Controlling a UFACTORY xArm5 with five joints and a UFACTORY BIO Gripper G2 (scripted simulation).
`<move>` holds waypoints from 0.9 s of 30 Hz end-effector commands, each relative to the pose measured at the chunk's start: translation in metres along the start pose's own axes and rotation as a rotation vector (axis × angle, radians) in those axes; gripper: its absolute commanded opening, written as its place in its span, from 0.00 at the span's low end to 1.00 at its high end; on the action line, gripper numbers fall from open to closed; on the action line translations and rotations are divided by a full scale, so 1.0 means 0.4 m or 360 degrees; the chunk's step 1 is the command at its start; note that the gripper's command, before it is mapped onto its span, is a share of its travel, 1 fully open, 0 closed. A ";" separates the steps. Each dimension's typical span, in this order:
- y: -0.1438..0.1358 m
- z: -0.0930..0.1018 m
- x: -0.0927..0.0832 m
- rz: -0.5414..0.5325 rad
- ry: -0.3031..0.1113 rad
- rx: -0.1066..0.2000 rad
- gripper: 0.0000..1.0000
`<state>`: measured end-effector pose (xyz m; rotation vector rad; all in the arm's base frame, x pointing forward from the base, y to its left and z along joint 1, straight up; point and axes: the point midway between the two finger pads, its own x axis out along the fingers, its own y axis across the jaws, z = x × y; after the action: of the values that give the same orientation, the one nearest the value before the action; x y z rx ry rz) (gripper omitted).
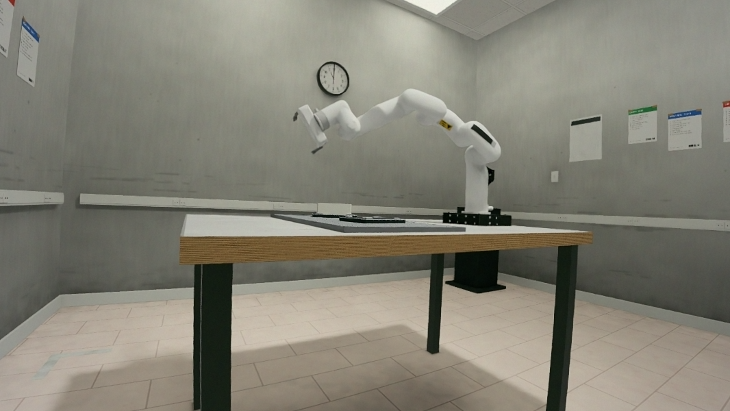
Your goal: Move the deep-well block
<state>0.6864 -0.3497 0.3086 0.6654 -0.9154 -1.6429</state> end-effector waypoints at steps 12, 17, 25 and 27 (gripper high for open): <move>0.007 0.004 0.000 0.0000 0.0000 0.0009 1.00; 0.007 0.004 0.000 0.0000 0.0000 0.0009 1.00; 0.052 0.033 -0.030 0.0150 0.0026 -0.0069 0.37; 0.068 0.045 -0.045 0.0241 0.0046 -0.0120 0.37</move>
<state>0.6891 -0.3389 0.3264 0.6012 -0.8856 -1.5752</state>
